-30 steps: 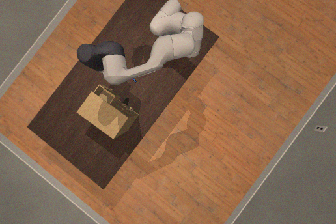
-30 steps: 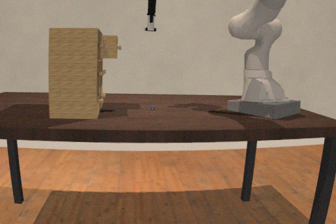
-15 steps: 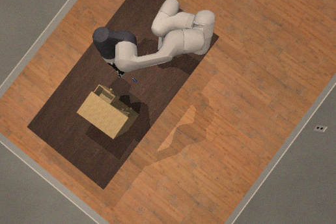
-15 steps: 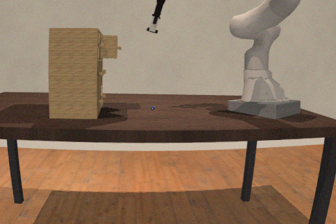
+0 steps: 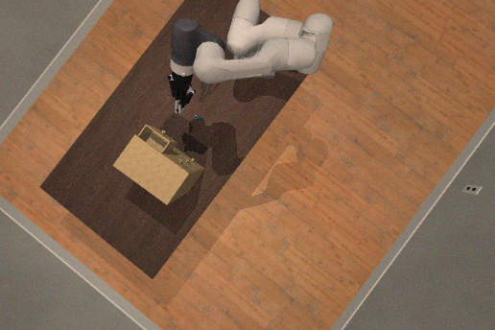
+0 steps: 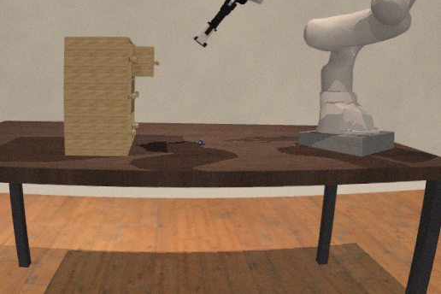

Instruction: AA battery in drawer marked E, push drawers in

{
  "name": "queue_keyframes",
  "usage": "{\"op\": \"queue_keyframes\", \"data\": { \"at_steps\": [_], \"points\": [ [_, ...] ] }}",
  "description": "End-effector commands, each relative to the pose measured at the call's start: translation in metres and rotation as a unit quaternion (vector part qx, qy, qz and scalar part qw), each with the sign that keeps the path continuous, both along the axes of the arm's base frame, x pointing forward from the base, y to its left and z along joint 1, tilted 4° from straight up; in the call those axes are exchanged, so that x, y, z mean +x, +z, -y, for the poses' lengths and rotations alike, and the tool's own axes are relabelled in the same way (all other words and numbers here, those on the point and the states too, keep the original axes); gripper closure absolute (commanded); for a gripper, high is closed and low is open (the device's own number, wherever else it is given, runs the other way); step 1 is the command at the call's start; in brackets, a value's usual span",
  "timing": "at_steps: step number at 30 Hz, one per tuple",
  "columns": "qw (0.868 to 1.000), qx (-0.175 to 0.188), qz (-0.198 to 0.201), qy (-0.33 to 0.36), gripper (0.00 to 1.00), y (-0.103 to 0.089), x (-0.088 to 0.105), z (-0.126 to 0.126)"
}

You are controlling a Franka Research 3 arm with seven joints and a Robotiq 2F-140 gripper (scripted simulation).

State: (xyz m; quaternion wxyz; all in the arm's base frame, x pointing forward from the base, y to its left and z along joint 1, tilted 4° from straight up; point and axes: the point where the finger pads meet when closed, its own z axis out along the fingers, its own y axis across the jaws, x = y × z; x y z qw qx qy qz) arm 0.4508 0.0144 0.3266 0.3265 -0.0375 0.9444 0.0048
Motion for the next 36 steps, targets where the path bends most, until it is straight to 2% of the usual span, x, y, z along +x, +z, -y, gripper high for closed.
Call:
{"op": "queue_keyframes", "data": {
  "at_steps": [1,6,11,25,36],
  "points": [
    [0.998,-0.018,0.051,0.022,0.94,0.009,0.01,0.002],
    [0.995,-0.013,0.097,0.024,0.94,0.008,0.008,0.003],
    [0.993,-0.011,0.119,0.025,0.94,0.008,0.007,0.003],
    [0.992,-0.011,0.122,0.025,0.94,0.008,0.008,0.003],
    [0.992,-0.011,0.122,0.025,0.94,0.008,0.017,0.001]
  ]
}}
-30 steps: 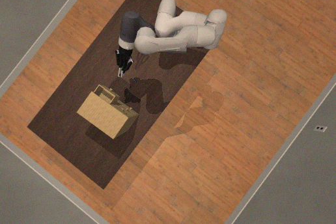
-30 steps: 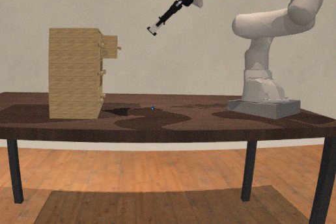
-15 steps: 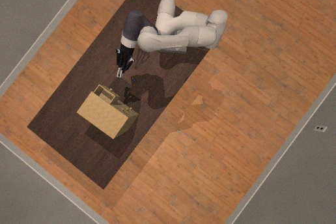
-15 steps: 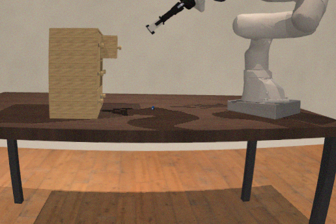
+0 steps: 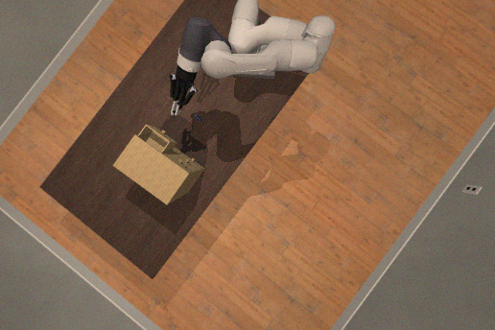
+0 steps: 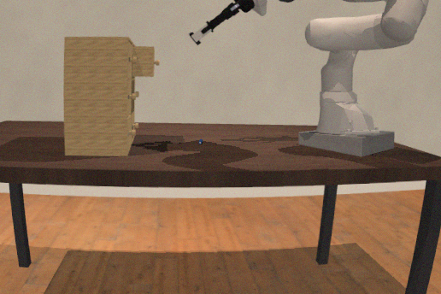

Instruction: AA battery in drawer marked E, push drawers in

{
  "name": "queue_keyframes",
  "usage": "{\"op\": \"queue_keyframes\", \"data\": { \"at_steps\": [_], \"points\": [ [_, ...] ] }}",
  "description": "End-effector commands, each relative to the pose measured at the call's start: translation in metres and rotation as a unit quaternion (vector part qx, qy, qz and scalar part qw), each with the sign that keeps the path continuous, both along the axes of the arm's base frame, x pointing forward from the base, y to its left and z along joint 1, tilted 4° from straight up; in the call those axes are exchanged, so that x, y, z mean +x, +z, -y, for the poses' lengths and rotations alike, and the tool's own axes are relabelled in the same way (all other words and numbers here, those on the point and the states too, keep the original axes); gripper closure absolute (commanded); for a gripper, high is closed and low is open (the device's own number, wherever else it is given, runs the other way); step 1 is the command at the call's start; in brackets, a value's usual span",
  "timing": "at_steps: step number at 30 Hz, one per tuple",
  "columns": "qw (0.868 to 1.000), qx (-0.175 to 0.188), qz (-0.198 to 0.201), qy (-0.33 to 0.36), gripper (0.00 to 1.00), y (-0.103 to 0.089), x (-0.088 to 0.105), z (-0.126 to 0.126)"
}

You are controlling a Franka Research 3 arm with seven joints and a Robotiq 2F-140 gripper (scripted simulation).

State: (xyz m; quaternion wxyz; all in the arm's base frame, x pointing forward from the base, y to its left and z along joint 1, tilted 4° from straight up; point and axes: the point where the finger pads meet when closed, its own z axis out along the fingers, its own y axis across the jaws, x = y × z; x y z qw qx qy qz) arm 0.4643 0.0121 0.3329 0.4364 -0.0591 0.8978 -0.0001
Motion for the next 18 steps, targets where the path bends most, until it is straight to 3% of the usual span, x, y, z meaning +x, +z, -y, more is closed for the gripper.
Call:
{"op": "queue_keyframes", "data": {
  "at_steps": [1,18],
  "points": [
    [1.0,-0.004,0.003,0.004,0.94,0.002,0.006,-0.001],
    [1.0,-0.004,0.003,0.004,0.94,0.003,0.052,-0.006]
  ]
}}
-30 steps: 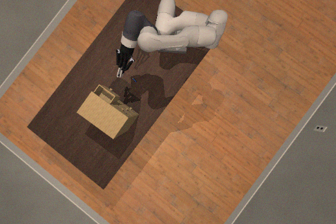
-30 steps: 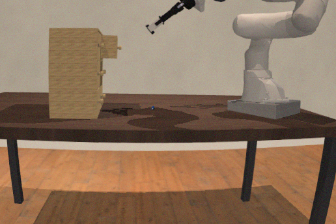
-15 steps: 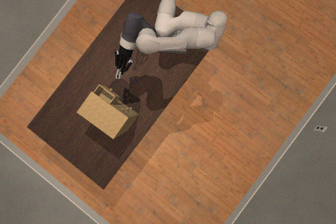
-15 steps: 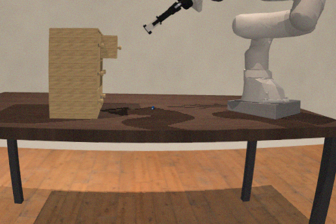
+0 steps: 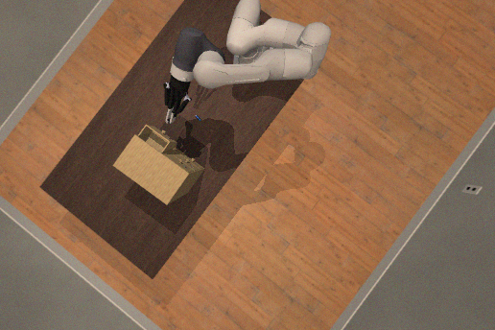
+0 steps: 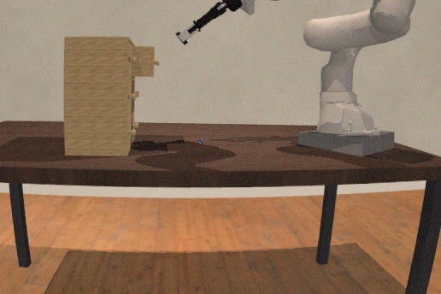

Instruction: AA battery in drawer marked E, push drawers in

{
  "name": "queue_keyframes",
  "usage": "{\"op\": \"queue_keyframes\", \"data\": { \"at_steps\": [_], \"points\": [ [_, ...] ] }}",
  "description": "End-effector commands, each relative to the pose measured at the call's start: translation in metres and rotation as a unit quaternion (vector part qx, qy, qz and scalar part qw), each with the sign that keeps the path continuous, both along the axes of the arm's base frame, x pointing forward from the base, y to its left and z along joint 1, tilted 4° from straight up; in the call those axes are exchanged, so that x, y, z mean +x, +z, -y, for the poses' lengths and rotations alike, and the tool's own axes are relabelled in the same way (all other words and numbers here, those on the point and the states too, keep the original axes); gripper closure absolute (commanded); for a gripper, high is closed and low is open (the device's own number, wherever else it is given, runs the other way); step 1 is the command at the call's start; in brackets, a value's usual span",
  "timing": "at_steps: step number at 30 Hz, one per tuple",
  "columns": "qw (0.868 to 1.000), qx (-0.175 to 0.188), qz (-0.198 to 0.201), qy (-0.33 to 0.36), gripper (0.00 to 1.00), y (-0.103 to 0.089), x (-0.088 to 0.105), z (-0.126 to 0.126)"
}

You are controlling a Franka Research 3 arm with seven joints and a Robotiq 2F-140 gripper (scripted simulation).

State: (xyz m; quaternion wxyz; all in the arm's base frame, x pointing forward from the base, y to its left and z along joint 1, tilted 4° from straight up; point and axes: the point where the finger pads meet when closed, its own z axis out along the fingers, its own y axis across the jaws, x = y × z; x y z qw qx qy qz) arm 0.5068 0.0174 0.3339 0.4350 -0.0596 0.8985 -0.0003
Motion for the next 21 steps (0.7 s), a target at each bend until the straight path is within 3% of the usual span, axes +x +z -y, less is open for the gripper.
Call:
{"op": "queue_keyframes", "data": {
  "at_steps": [1,13,21],
  "points": [
    [1.0,-0.004,0.005,0.004,0.94,0.003,0.013,-0.002],
    [1.0,-0.004,0.005,0.004,0.94,0.004,0.062,-0.007],
    [1.0,-0.004,0.005,0.004,0.94,0.005,0.084,-0.01]
  ]
}}
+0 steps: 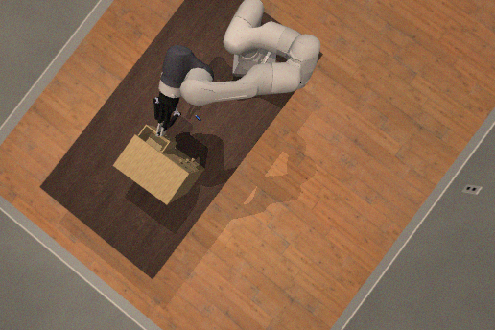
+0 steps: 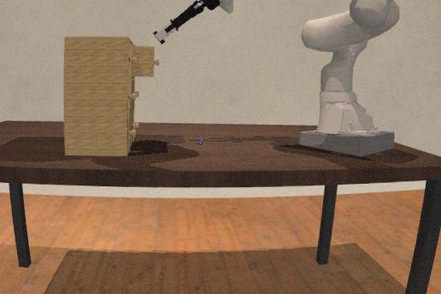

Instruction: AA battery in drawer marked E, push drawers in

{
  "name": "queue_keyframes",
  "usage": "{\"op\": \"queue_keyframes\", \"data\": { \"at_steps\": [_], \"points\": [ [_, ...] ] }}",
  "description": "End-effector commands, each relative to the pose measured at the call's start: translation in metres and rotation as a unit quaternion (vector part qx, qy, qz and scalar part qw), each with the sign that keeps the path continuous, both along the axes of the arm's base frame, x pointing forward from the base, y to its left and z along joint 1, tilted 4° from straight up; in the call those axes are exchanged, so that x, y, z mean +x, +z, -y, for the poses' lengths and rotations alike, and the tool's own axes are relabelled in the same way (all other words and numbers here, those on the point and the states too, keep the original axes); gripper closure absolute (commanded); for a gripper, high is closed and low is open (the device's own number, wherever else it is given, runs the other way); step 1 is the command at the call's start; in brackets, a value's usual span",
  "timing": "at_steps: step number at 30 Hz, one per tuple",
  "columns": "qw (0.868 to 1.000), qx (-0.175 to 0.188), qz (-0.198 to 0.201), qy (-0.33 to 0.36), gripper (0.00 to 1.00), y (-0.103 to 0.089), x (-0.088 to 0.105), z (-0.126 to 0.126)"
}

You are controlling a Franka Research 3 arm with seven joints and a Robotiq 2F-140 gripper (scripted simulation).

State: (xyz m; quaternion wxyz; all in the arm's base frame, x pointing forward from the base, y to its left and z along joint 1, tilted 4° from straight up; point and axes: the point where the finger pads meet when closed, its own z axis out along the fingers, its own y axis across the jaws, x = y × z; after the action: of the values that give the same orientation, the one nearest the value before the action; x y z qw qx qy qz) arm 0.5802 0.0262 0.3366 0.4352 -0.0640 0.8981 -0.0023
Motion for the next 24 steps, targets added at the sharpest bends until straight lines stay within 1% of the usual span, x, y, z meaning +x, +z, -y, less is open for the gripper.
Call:
{"op": "queue_keyframes", "data": {
  "at_steps": [1,9,11,18,24],
  "points": [
    [1.0,0.0,0.004,0.001,0.94,0.002,0.013,-0.001],
    [1.0,0.0,0.004,0.001,0.94,0.003,0.035,-0.004],
    [1.0,0.0,0.004,0.001,0.94,0.003,0.035,-0.004],
    [1.0,0.0,0.004,0.001,0.94,0.004,0.046,-0.005],
    [1.0,0.0,0.004,0.001,0.94,0.004,0.05,-0.006]
  ]
}}
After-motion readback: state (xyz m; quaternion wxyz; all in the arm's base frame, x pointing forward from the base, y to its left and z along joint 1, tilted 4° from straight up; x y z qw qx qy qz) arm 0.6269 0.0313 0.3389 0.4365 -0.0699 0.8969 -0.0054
